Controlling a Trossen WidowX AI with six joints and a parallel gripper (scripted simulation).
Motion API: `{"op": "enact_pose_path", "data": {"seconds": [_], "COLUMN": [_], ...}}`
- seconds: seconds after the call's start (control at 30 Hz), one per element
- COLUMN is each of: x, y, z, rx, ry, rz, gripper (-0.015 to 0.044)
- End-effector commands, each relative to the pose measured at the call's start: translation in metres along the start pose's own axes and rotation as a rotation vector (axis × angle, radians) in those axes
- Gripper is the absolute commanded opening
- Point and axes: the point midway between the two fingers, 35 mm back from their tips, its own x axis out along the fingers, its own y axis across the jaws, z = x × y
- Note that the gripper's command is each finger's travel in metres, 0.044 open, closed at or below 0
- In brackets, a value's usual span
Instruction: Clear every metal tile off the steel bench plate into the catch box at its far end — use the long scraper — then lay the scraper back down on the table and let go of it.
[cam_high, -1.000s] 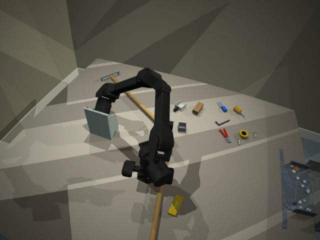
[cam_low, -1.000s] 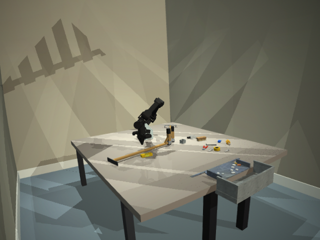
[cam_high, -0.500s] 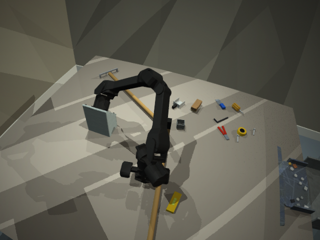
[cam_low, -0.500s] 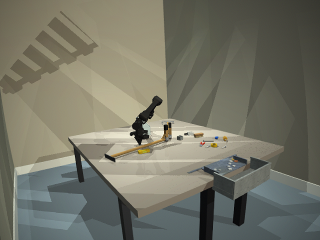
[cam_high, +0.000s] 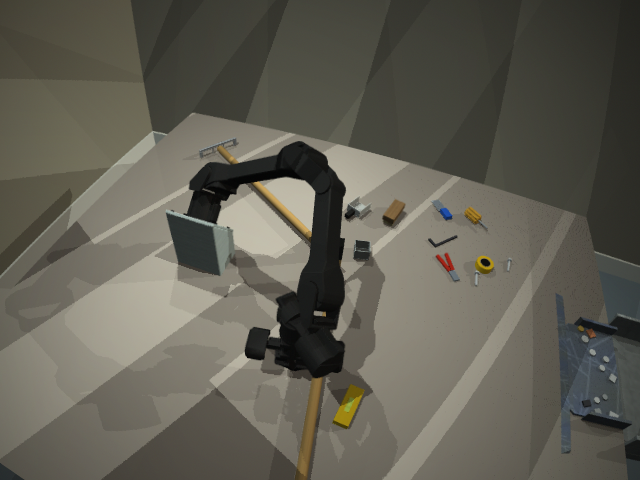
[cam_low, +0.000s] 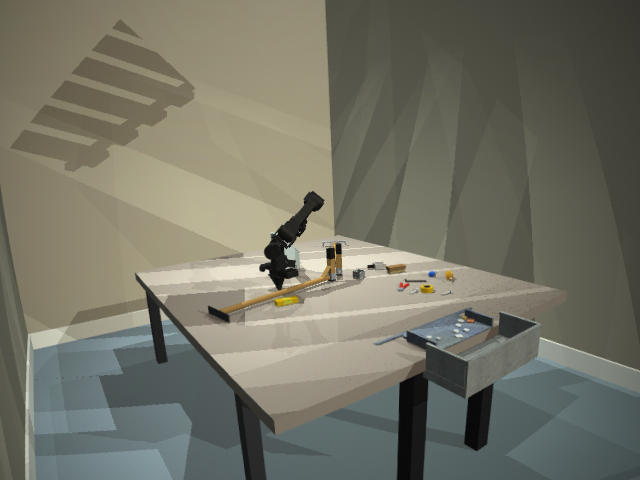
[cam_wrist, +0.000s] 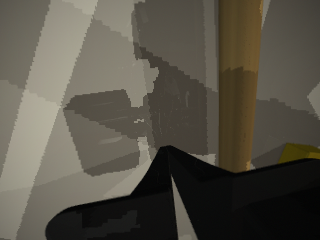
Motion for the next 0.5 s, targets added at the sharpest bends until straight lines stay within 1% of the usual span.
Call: {"op": "enact_pose_path", "data": {"seconds": [0.0,0.47], "x": [0.000,0.000], "y": [-0.005,-0.019], "z": [-0.001,-0.003], "rx": [0.005,0.005], "ry": [-0.003,-0.002], "rz": [-0.004,-0.004], "gripper": [0.0000,0.0000]}}
